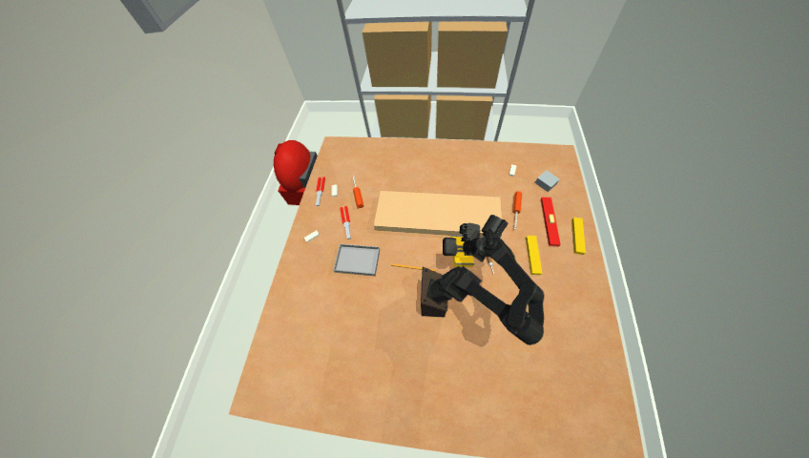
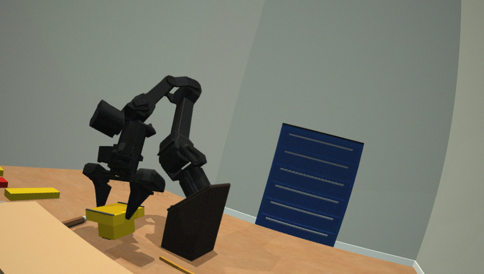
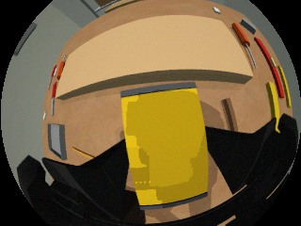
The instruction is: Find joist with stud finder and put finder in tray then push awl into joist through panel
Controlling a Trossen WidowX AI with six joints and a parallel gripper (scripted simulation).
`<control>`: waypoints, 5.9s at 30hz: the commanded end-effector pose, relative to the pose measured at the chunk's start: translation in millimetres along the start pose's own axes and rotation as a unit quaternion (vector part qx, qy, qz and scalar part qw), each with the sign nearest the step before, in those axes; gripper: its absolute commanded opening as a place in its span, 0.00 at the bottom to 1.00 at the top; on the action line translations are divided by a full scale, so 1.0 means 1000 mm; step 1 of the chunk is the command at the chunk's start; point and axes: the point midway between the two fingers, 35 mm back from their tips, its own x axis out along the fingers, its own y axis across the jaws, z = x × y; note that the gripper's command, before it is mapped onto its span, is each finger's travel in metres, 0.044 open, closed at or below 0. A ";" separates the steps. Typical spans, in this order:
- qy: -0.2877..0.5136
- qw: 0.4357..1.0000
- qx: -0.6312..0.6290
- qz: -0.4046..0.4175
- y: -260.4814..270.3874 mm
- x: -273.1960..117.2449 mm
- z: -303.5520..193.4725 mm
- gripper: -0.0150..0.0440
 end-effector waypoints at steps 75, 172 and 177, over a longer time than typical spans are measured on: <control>-0.005 0.981 0.078 0.179 -0.011 -0.001 0.002 0.25; -0.003 0.953 0.135 0.272 -0.041 0.009 -0.014 1.00; -0.003 0.953 0.135 0.271 -0.046 0.001 -0.015 1.00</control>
